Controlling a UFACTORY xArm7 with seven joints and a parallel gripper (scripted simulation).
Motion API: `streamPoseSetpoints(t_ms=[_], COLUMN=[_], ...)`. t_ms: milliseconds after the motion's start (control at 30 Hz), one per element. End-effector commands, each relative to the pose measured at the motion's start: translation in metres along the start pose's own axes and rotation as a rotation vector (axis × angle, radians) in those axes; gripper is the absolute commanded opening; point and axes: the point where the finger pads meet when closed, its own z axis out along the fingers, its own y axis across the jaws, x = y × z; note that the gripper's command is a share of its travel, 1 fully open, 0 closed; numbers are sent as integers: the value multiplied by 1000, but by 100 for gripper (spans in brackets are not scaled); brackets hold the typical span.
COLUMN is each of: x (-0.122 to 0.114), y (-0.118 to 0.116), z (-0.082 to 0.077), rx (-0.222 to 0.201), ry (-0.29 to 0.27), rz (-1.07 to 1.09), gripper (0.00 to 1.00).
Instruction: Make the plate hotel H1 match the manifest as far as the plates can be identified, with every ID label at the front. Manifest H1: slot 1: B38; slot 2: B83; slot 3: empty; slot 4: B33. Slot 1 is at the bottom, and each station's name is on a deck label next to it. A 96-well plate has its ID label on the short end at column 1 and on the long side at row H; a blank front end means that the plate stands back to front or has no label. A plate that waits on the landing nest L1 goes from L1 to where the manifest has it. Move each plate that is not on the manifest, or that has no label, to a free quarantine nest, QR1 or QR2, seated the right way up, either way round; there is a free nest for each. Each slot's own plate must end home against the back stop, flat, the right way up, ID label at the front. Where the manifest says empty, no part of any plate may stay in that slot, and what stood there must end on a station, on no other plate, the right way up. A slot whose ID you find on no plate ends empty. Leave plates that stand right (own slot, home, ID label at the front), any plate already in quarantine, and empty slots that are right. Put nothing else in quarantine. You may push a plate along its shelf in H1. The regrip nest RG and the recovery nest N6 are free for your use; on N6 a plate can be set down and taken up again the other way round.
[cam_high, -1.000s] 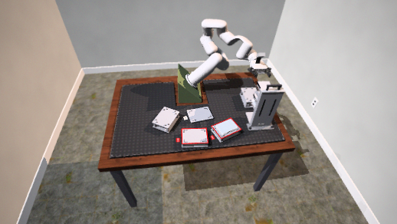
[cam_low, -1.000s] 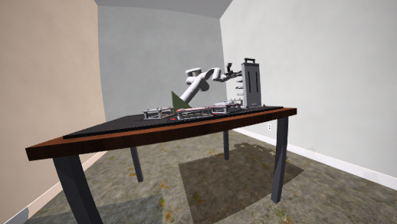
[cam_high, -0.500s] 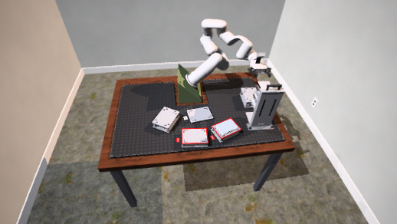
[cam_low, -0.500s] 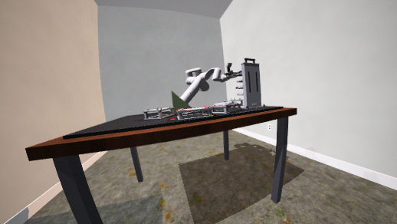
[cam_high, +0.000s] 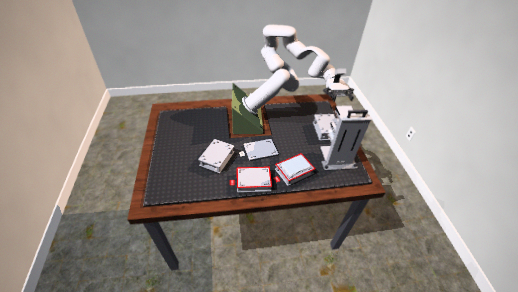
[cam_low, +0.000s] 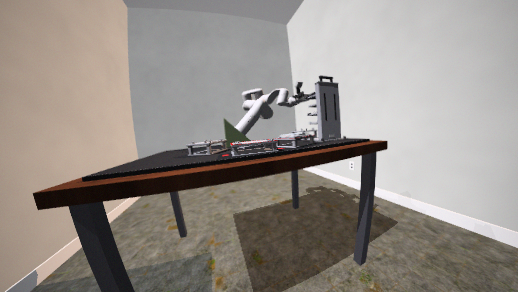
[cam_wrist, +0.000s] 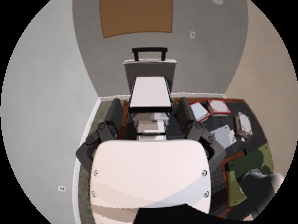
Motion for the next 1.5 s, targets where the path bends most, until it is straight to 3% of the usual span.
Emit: streamPoseSetpoints(t_ms=[0, 700, 1067, 1233, 1467], x=[1, 1, 1, 1, -18], y=[0, 0, 0, 0, 0], z=[0, 0, -29, -30, -30], rx=[1, 1, 1, 1, 0], ry=[0, 0, -1, -1, -1], rz=[2, 2, 2, 2, 2], gripper=[100, 100, 100, 100, 100])
